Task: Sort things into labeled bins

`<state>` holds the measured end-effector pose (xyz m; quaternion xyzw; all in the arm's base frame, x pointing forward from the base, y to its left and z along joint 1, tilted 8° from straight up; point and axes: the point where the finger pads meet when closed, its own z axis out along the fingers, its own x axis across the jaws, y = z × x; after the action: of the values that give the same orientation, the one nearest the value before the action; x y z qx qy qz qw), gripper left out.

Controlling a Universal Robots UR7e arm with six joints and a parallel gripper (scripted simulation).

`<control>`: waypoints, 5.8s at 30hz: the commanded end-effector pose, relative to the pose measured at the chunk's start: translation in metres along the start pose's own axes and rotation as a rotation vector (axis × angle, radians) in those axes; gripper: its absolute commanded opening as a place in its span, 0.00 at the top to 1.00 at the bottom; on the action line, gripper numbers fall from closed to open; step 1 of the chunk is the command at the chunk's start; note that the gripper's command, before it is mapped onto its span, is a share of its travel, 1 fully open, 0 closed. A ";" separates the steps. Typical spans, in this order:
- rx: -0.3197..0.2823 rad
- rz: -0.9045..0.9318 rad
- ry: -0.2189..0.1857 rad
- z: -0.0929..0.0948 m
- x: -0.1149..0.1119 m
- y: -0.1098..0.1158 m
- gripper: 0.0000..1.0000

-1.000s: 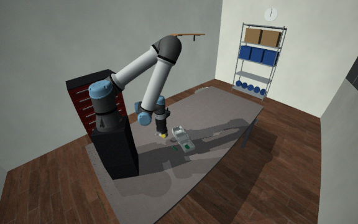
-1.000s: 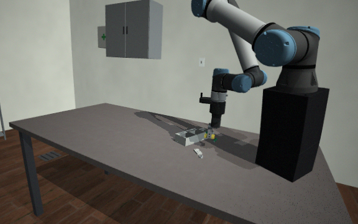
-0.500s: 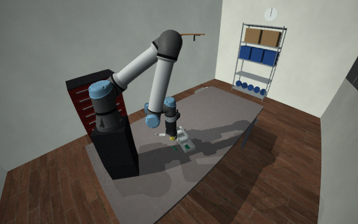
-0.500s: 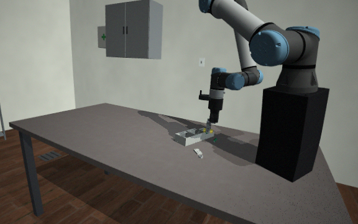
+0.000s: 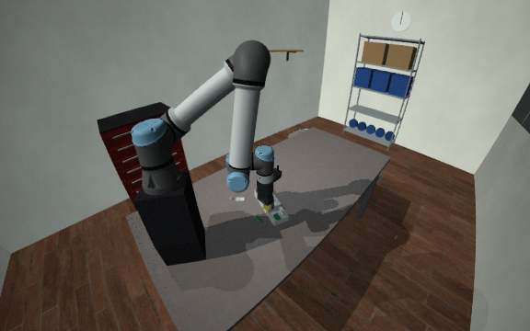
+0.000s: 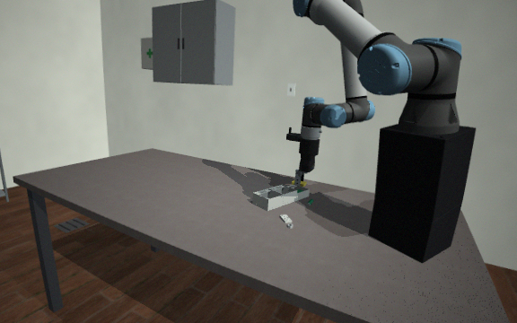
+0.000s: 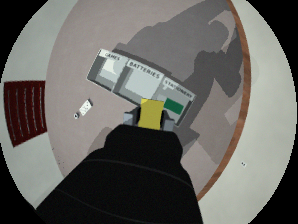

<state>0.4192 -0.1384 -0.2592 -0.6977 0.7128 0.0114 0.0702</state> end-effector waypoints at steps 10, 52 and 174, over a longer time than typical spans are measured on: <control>-0.010 0.353 0.000 0.001 0.048 -0.022 0.30; -0.010 0.353 0.000 0.013 0.038 -0.017 0.30; -0.019 1.234 -0.013 -0.007 -0.017 0.058 0.40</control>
<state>0.3611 -0.1201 -0.2551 -0.2222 0.9716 0.0617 0.0532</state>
